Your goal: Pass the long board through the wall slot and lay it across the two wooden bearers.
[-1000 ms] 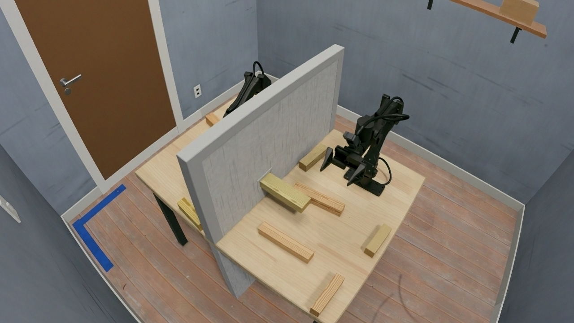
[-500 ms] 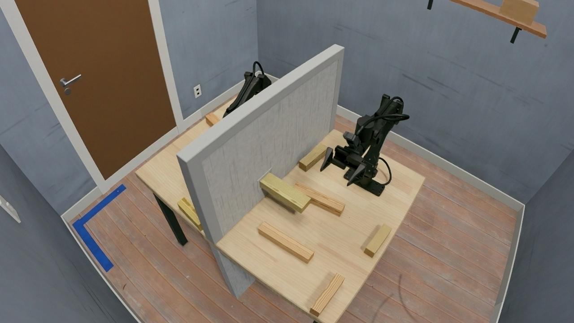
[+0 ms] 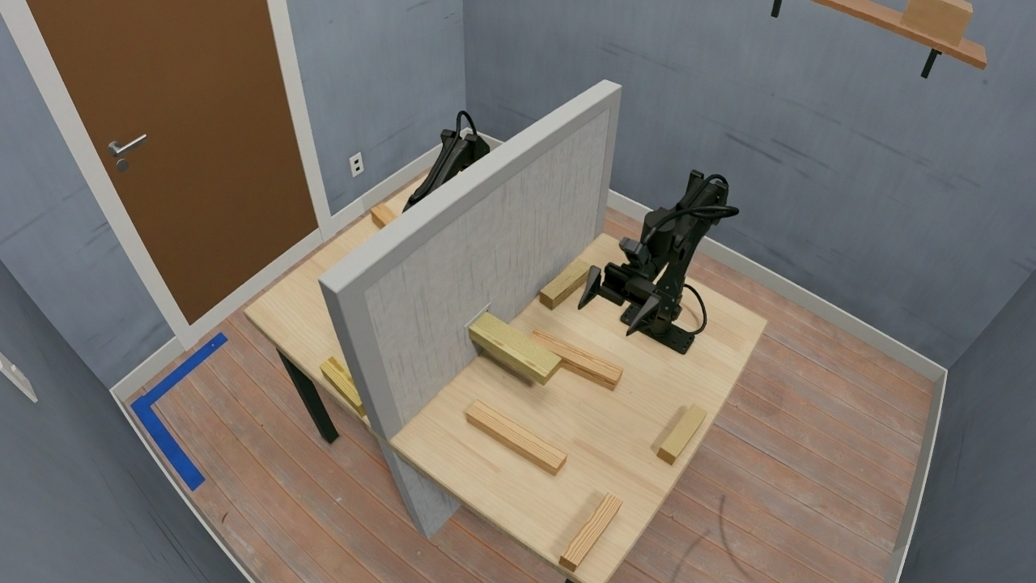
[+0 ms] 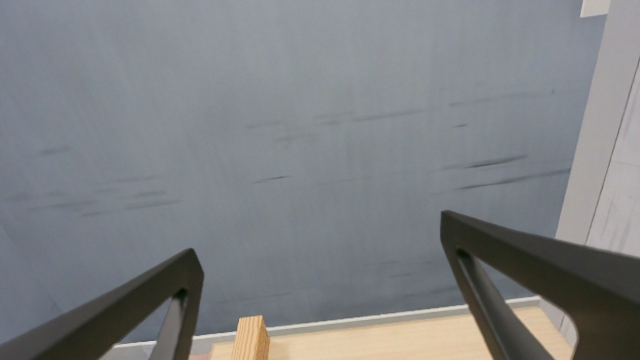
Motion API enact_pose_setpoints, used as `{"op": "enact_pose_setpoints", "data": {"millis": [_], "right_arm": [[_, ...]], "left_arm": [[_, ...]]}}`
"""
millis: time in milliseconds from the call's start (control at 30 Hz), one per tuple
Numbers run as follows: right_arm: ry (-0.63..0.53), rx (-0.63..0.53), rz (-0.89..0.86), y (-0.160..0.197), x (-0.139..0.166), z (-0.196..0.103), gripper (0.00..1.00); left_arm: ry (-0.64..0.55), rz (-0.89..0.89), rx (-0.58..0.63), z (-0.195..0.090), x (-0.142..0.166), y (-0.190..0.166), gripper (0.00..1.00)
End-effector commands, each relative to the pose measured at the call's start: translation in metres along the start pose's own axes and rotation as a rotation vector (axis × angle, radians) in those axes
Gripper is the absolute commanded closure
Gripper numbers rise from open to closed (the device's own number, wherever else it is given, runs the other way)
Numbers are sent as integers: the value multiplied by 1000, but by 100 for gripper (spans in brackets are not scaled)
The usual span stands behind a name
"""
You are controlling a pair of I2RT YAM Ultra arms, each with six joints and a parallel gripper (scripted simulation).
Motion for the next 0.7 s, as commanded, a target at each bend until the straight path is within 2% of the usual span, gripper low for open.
{"op": "enact_pose_setpoints", "data": {"millis": [0, 167, 267, 467, 500, 667], "right_arm": [[94, -123, -28, 7, 14, -37, 100], [96, -112, -47, 4, 22, -34, 100], [89, -68, -29, -4, 17, -22, 100], [95, -119, -36, 4, 18, -38, 100], [68, -82, -37, 4, 22, -27, 100], [68, -90, -33, 5, 20, -30, 100]], "left_arm": [[-67, -11, -1, -14, -24, -2, 0], [-67, -11, -1, -14, -24, -2, 0], [-67, -11, -1, -14, -24, -2, 0], [-67, -11, -1, -14, -24, -2, 0], [-67, -11, -1, -14, -24, -2, 22], [-67, -9, -1, -14, -24, -2, 22]]}}
Point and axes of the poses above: on each arm, the point where the finger pads meet when closed, its own z axis out along the fingers, its own y axis across the jaws, x = y × z, the point moved 9 cm from there along -z, back along the fingers, and after that the axes turned 9 degrees about -z, right-handed, at the moved point
